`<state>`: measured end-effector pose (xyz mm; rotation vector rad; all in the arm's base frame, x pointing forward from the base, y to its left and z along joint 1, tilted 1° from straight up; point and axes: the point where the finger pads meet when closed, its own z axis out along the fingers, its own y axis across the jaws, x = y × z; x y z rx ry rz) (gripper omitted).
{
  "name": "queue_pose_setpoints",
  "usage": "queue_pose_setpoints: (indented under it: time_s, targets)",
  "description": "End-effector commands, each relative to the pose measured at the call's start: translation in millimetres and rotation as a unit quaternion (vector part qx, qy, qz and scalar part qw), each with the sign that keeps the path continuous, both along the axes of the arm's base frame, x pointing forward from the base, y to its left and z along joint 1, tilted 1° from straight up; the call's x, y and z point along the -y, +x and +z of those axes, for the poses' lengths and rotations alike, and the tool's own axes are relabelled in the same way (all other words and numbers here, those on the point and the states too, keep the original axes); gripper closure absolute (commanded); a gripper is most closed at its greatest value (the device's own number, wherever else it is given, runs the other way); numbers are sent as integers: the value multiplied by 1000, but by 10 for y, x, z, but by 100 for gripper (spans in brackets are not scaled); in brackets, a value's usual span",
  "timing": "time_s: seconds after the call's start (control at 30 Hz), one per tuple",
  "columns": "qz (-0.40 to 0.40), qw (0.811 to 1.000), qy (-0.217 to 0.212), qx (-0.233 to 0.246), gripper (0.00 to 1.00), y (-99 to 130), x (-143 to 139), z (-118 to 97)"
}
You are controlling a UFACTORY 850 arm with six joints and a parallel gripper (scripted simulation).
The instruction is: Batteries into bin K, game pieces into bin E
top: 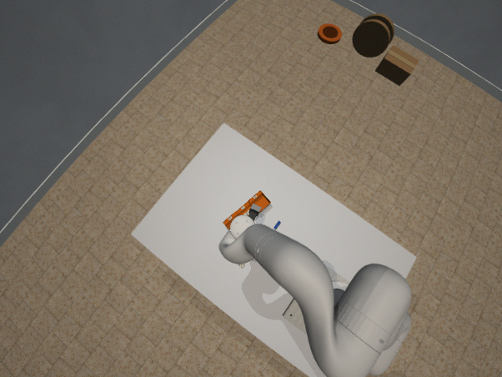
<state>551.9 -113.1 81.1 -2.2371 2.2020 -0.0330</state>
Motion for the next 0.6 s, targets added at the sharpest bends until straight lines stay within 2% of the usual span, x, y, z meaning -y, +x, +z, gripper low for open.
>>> queue_pose_setpoints:
  time_s: [0.0, 0.23, 0.47, 0.53, 0.57]
  targets:
    - [78, 997, 3, 4, 59, -36, -168, 14]
    - [192, 981, -3, 2, 59, -206, -726, 9]
    - [326, 945, -7, 0, 59, -377, -1285, 4]
    - [326, 945, -7, 0, 59, -377, -1285, 4]
    - [379, 925, -8, 0, 59, -401, -1365, 3]
